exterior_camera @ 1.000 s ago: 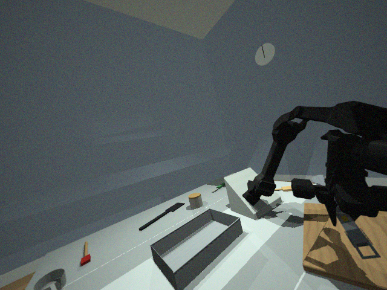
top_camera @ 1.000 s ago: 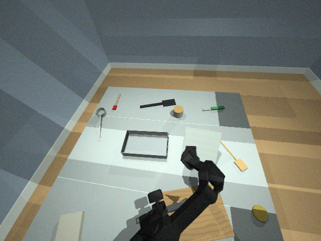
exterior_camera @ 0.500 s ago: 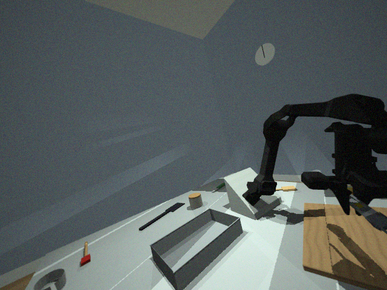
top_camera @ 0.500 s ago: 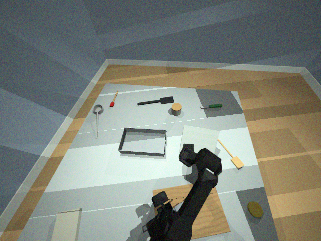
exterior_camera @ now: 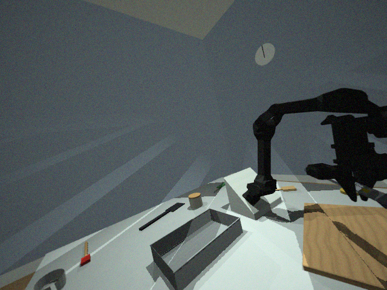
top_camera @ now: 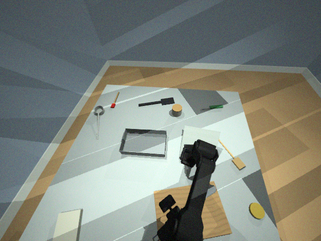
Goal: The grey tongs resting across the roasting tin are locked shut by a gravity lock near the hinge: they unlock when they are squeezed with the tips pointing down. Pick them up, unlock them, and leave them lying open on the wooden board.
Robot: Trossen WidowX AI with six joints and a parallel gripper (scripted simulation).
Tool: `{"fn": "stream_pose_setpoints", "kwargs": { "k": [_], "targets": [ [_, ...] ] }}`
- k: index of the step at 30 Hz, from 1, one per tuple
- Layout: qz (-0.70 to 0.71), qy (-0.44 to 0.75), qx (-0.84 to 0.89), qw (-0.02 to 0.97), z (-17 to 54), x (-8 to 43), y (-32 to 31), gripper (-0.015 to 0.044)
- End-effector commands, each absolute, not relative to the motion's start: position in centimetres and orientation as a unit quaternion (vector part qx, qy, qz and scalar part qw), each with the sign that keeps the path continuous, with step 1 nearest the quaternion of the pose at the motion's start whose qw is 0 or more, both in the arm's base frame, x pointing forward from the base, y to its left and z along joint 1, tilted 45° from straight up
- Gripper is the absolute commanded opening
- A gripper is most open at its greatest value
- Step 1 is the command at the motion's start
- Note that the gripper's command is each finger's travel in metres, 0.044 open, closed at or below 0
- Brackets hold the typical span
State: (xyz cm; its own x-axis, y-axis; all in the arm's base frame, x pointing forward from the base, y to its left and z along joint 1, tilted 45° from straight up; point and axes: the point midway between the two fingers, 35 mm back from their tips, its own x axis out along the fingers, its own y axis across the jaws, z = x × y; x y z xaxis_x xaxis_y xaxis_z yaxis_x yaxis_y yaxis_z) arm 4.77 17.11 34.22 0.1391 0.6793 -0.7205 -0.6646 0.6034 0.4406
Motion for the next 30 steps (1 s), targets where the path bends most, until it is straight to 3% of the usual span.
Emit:
{"fn": "stream_pose_setpoints", "kwargs": {
  "k": [1,30],
  "targets": [
    [0.465,0.468,0.007,0.752,34.7,3.8,16.7,-0.015],
    [0.469,0.425,0.112,0.766,36.0,4.2,14.4,-0.015]
  ]
}}
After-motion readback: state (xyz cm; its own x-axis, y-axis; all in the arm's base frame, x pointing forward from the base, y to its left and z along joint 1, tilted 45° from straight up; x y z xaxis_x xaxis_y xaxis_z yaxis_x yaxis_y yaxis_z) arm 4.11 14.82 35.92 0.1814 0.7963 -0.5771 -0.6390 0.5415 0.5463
